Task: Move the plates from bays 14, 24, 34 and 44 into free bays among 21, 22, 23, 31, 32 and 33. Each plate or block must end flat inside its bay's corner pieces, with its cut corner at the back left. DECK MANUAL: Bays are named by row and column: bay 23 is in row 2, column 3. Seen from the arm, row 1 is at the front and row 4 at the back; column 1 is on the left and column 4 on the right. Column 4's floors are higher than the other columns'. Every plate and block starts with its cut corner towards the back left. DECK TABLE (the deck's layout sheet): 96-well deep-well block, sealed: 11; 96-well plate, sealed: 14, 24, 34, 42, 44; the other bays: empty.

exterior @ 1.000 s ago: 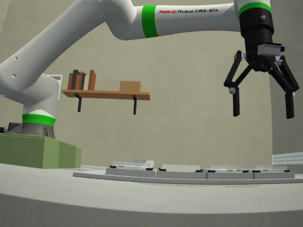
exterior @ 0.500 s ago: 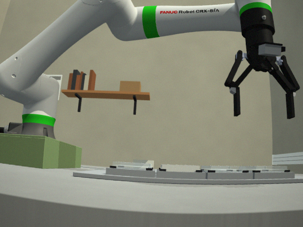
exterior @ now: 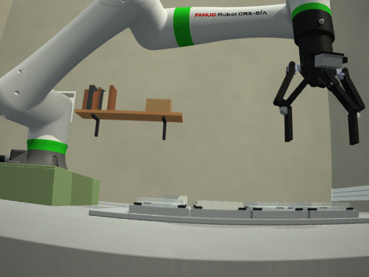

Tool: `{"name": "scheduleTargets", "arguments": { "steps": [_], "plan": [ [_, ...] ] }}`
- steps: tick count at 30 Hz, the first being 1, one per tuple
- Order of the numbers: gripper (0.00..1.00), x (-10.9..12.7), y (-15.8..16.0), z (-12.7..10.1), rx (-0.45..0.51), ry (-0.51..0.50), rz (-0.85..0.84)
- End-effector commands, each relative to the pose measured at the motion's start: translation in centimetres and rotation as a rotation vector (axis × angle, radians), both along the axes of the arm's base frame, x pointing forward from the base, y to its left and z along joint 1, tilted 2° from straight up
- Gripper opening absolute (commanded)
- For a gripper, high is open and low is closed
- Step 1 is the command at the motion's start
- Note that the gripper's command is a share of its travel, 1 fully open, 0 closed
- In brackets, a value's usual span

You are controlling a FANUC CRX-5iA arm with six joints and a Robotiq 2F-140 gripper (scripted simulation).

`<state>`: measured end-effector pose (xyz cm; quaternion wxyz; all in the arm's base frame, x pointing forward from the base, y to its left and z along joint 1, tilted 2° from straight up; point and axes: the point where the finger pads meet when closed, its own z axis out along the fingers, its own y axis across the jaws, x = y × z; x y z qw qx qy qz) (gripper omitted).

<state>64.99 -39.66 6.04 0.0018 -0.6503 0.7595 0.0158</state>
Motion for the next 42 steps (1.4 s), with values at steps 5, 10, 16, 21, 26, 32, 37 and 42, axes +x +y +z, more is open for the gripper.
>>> {"name": "scheduleTargets", "arguments": {
  "steps": [5,10,16,21,26,32,37,42],
  "plan": [
    [1.00,0.0,-0.1,0.2,-0.002,-0.002,0.000],
    [1.00,0.0,-0.1,0.2,-0.002,-0.002,0.000],
    [1.00,0.1,0.3,0.2,-0.002,-0.002,0.000],
    [1.00,0.4,2.3,0.1,-0.002,-0.002,0.000],
    [1.00,0.6,3.5,0.1,-0.002,-0.002,0.000],
    [1.00,1.0,5.9,0.1,-0.002,-0.002,0.000],
    [1.00,1.3,7.8,0.0,-0.002,-0.002,0.000],
    [1.00,1.5,9.4,0.0,-0.001,-0.002,0.000]
  ]
}}
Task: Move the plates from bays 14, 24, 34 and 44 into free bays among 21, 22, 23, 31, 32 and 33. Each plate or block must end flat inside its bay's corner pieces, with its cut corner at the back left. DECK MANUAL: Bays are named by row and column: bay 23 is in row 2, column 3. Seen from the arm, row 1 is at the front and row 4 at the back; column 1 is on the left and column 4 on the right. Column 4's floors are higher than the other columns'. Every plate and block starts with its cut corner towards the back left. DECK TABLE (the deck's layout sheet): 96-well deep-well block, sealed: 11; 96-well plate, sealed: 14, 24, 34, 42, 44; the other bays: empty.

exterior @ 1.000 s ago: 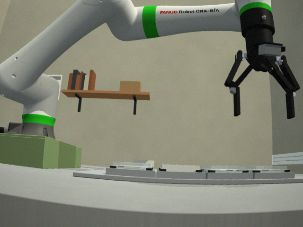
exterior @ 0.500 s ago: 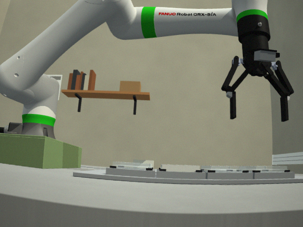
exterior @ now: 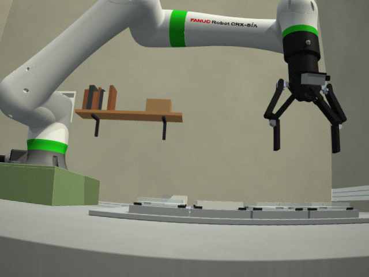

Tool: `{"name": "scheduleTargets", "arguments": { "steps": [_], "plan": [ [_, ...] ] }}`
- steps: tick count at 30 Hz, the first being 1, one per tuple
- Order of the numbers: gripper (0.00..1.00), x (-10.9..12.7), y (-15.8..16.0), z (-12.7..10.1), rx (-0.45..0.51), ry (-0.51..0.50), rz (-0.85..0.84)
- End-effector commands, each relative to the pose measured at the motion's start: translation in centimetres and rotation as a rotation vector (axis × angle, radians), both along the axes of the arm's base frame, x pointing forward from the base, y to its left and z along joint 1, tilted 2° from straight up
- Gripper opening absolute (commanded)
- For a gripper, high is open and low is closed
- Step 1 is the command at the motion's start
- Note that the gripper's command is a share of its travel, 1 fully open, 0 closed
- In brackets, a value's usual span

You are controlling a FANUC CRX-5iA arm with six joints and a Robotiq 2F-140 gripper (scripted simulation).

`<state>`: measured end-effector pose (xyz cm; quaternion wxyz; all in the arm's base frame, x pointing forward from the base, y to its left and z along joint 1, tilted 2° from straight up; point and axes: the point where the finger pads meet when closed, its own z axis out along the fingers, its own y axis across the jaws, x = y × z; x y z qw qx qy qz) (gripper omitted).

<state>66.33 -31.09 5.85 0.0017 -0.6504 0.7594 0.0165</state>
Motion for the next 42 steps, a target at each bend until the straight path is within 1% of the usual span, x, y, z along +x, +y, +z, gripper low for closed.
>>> {"name": "scheduleTargets", "arguments": {
  "steps": [1,16,18,33,35,42],
  "plan": [
    [1.00,0.2,0.9,0.2,-0.002,-0.003,0.000],
    [1.00,1.1,6.8,0.0,-0.002,-0.004,0.000],
    [1.00,1.1,6.8,0.0,-0.002,-0.004,0.000],
    [1.00,2.0,12.7,-0.1,-0.002,-0.004,0.000],
    [1.00,2.0,12.7,-0.1,-0.002,-0.004,0.000],
    [1.00,2.5,15.5,-0.2,-0.002,-0.004,0.000]
  ]
}}
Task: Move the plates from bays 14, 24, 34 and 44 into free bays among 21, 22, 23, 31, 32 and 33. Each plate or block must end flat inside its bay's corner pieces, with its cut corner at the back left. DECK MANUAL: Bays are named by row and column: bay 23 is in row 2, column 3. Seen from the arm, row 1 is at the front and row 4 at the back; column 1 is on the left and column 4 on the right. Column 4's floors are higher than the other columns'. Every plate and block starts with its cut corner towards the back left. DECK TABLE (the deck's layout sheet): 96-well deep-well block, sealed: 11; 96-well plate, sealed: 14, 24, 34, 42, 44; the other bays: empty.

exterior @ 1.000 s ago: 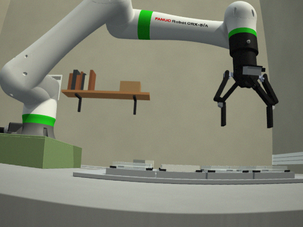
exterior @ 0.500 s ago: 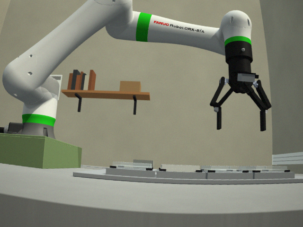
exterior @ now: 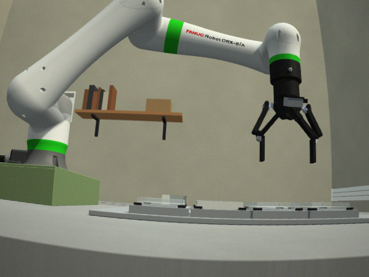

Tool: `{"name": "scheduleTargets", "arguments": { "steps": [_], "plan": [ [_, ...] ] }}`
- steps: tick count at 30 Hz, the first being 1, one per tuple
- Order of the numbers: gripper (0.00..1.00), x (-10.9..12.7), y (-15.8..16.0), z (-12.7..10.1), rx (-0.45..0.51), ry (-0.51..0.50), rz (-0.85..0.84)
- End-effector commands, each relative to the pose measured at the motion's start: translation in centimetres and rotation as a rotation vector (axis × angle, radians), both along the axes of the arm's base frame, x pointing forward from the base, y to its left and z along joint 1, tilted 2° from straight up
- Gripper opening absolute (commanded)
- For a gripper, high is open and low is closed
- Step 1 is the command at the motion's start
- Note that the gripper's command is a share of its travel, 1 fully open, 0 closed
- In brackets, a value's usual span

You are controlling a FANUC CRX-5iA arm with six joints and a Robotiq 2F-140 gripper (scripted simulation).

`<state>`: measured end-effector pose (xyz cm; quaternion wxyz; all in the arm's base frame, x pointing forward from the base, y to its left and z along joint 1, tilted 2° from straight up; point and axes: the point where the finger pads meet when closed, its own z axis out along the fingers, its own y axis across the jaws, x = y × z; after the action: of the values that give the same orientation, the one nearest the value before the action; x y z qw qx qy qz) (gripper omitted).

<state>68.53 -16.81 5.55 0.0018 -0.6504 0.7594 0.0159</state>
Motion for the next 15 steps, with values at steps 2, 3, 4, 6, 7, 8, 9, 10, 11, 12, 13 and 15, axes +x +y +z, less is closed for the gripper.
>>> {"name": "scheduleTargets", "arguments": {
  "steps": [2,3,4,6,7,8,9,10,11,12,13,15],
  "plan": [
    [1.00,0.4,2.0,0.1,-0.001,-0.003,0.000],
    [1.00,0.4,2.4,0.1,-0.001,-0.003,0.000],
    [1.00,0.5,2.8,0.1,-0.001,-0.003,0.000],
    [1.00,0.6,3.6,0.1,-0.001,-0.003,0.000],
    [1.00,0.7,4.0,0.1,-0.001,-0.003,0.000],
    [1.00,0.8,4.4,0.1,-0.001,-0.003,0.000],
    [1.00,0.8,4.4,0.1,-0.001,-0.003,0.000],
    [1.00,0.8,4.4,0.1,-0.001,-0.003,0.000],
    [1.00,0.8,4.8,0.1,-0.001,-0.003,0.000],
    [1.00,0.9,5.2,0.1,-0.001,-0.003,0.000],
    [1.00,0.9,5.6,0.0,-0.001,-0.003,0.000],
    [1.00,1.1,6.4,0.0,-0.001,-0.003,0.000]
  ]
}}
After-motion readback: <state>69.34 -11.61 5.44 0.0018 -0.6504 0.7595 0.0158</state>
